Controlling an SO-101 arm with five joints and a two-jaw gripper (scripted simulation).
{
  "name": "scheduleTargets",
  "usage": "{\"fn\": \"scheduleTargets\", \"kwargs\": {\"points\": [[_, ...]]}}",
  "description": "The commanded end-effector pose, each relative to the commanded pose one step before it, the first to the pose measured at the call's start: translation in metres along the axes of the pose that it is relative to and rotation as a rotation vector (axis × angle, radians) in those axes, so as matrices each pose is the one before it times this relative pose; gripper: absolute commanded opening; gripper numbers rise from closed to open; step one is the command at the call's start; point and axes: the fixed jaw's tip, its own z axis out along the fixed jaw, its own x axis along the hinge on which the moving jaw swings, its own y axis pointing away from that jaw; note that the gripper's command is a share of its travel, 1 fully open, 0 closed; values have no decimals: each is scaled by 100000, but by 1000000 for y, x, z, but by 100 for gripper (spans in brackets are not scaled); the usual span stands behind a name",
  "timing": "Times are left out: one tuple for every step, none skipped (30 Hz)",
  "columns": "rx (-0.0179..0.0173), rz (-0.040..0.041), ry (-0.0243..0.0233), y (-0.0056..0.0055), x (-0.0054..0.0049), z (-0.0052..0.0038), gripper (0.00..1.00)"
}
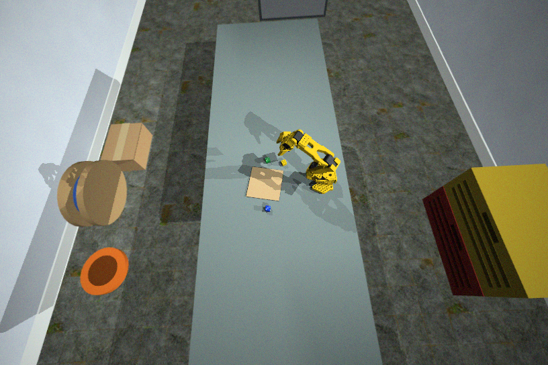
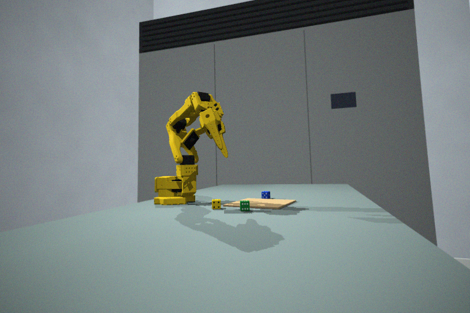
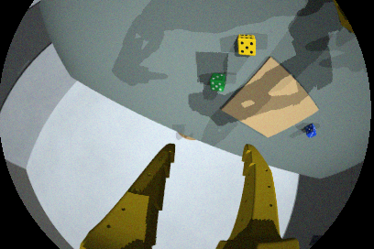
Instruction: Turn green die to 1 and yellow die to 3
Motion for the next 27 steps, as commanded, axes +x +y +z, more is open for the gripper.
{"fn": "scheduleTargets", "kwargs": {"points": [[-2096,-5717,1264,5501,2711,-6172,28],[124,-1390,-149,-48,-63,-95,28],[123,-1321,-142,-49,-62,-83,28],[0,0,0,0,0,0,28],[0,0,0,0,0,0,28],[116,-1255,-129,-43,-59,-83,28],[112,-1182,-124,-48,-52,-80,28],[105,-1119,-115,-48,-51,-74,28],[102,-1050,-110,-43,-51,-67,28],[98,-987,-98,-43,-39,-61,28],[91,-921,-92,-44,-45,-61,28],[84,-861,-87,-38,-39,-55,28],[81,-798,-78,-38,-33,-55,28],[74,-736,-72,-39,-32,-49,28],[70,-679,-64,-33,-33,-43,28],[64,-622,-61,-32,-26,-43,28],[60,-569,-52,-32,-20,-36,28],[50,-512,-50,-26,-21,-36,28],[50,-462,-41,-26,-21,-30,28],[43,-415,-39,-20,-16,-24,28],[0,0,0,0,0,0,28],[0,0,0,0,0,0,28],[39,-366,-36,-20,-19,-27,28],[33,-321,-30,-18,-12,-19,28],[30,-280,-25,-18,-12,-19,28],[26,-239,-22,-12,-12,-12,28],[20,-201,-19,-12,-6,-18,28]]}}
